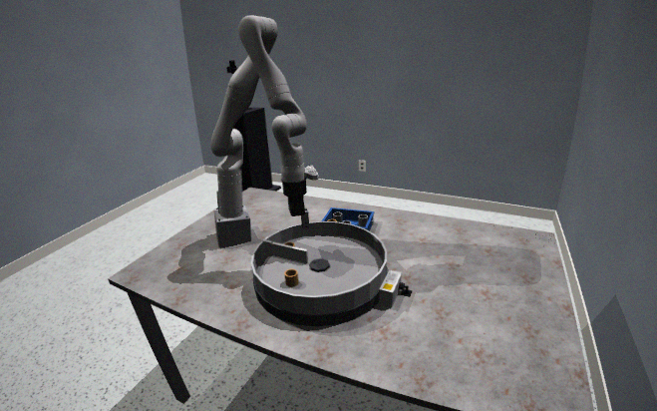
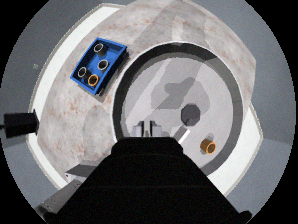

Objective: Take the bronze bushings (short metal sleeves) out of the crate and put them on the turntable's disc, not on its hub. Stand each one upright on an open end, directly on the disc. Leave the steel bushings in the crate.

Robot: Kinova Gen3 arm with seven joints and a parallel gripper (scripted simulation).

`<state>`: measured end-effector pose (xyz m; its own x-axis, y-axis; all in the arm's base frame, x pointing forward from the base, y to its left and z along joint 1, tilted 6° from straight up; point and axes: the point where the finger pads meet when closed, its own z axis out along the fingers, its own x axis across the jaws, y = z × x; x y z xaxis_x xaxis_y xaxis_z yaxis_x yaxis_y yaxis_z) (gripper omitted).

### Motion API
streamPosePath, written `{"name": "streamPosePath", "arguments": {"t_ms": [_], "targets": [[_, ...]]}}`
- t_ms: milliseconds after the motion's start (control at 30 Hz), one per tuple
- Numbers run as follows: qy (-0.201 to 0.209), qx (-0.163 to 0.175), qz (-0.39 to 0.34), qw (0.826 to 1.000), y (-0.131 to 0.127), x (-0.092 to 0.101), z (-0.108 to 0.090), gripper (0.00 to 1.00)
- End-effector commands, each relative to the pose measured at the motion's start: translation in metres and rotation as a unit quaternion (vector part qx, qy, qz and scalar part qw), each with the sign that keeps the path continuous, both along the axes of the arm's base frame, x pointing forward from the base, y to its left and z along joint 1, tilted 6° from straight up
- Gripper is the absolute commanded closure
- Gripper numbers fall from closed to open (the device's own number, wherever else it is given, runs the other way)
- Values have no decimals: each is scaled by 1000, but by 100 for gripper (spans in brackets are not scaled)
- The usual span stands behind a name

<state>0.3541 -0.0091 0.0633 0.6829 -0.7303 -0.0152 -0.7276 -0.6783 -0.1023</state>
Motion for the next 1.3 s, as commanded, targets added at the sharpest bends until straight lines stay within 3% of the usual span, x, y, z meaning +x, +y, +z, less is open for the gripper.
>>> {"name": "streamPosePath", "arguments": {"t_ms": [0,867,1267], "targets": [[-2,-1,13,1000,22,-2,3,64],[1,1,-15,1000,134,-19,11,64],[1,2,-25,1000,172,-25,14,64]]}}
